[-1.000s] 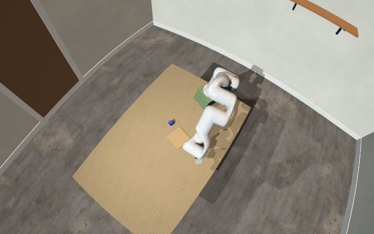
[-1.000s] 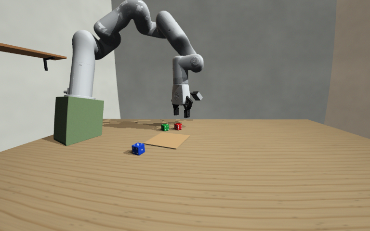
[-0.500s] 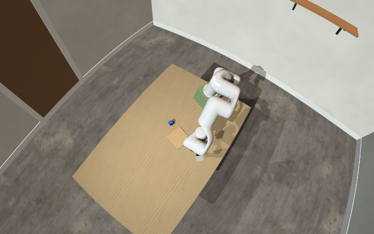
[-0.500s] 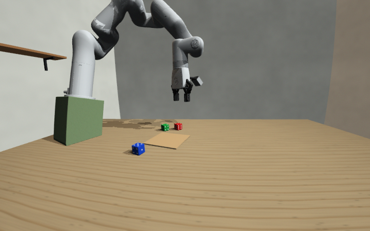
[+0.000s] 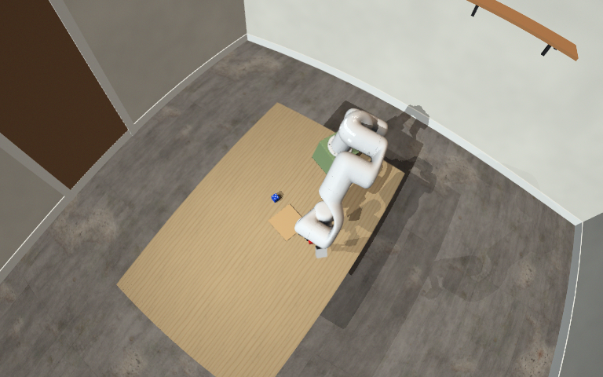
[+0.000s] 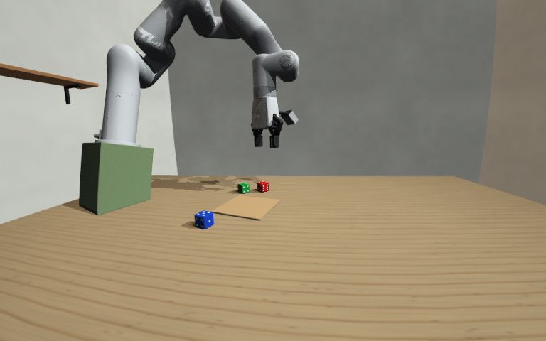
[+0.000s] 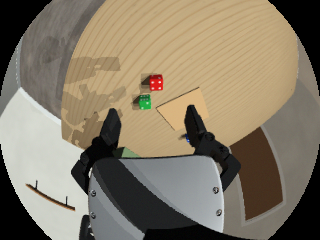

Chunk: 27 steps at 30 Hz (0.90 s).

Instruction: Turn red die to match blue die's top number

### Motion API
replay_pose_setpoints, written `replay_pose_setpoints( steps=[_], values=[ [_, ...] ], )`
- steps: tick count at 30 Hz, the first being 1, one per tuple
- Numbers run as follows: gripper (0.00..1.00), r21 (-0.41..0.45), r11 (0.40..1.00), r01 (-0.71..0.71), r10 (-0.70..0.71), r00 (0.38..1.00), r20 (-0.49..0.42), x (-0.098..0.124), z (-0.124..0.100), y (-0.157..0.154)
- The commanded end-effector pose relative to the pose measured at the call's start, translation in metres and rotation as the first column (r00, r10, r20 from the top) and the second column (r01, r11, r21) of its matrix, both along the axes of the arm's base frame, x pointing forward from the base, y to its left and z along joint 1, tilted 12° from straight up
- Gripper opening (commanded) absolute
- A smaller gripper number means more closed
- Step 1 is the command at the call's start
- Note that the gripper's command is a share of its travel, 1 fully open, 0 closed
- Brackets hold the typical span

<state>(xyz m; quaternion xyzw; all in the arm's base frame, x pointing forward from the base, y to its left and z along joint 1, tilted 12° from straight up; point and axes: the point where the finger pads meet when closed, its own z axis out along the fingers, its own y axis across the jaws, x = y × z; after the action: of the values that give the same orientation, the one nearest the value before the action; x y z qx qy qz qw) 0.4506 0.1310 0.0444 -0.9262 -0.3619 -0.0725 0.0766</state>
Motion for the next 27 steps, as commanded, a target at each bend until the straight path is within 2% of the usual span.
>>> replay_pose_setpoints(
  steps=[1, 17, 20, 22, 25, 27],
  values=[
    [1.00, 0.000, 1.000, 0.002, -0.002, 1.000, 0.003, -0.011, -0.006, -0.019],
    [1.00, 0.000, 1.000, 0.002, -0.002, 1.000, 0.003, -0.012, -0.007, -0.020],
    [1.00, 0.000, 1.000, 0.001, -0.001, 1.000, 0.003, -0.011, -0.025, -0.018],
    [1.00, 0.000, 1.000, 0.001, -0.001, 1.000, 0.003, -0.011, -0.025, -0.018],
    [1.00, -0.002, 1.000, -0.001, 0.001, 1.000, 0.004, -0.011, -0.049, -0.015],
    [1.00, -0.002, 1.000, -0.001, 0.001, 1.000, 0.004, -0.011, -0.053, -0.014]
  ],
)
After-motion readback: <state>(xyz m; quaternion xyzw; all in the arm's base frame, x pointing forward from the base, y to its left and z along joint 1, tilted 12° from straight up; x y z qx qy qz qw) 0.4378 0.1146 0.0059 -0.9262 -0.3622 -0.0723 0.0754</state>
